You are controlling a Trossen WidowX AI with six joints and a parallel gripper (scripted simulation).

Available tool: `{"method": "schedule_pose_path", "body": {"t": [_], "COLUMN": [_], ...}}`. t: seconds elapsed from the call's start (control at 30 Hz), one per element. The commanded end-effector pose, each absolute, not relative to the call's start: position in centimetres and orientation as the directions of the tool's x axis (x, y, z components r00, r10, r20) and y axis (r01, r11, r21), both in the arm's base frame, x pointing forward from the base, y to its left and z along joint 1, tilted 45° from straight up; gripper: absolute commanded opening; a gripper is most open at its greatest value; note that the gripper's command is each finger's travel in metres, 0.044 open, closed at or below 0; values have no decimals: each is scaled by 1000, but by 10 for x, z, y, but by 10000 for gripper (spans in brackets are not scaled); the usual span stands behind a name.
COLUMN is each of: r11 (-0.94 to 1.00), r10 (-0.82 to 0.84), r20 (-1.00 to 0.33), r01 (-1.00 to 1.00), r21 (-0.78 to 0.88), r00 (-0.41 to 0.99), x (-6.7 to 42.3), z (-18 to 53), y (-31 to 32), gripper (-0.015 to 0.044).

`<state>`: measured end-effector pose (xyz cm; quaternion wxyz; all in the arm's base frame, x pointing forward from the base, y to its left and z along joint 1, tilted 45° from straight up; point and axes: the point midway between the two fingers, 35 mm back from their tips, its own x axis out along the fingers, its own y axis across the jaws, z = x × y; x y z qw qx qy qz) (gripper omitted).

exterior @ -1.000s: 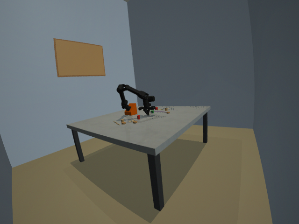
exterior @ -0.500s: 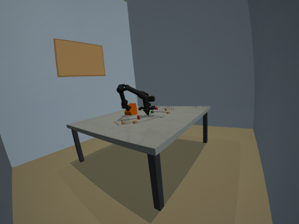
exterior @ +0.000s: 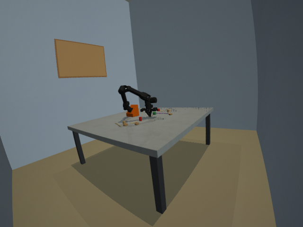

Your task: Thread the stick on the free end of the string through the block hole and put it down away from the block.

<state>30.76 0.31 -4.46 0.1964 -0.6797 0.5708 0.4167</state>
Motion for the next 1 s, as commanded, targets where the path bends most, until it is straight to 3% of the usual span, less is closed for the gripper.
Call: {"method": "schedule_pose_path", "body": {"t": [0.0,0.33,0.6,0.73,0.9,0.97], "r11": [-257,-257,-272,-273,-273,-289], "r10": [-617,-617,-611,-608,-609,-606], "r20": [-787,-787,-792,-794,-793,-795], "r01": [-945,-945,-940,-940,-940,-937], "r21": [201,201,208,205,205,194], "r00": [0,0,2,4,4,22], "x": [309,309,308,307,305,308], "z": [-44,-44,-38,4,12,8], "y": [-1,-1,11,53,60,59], "gripper": [0,0,210,210,210,262]}}
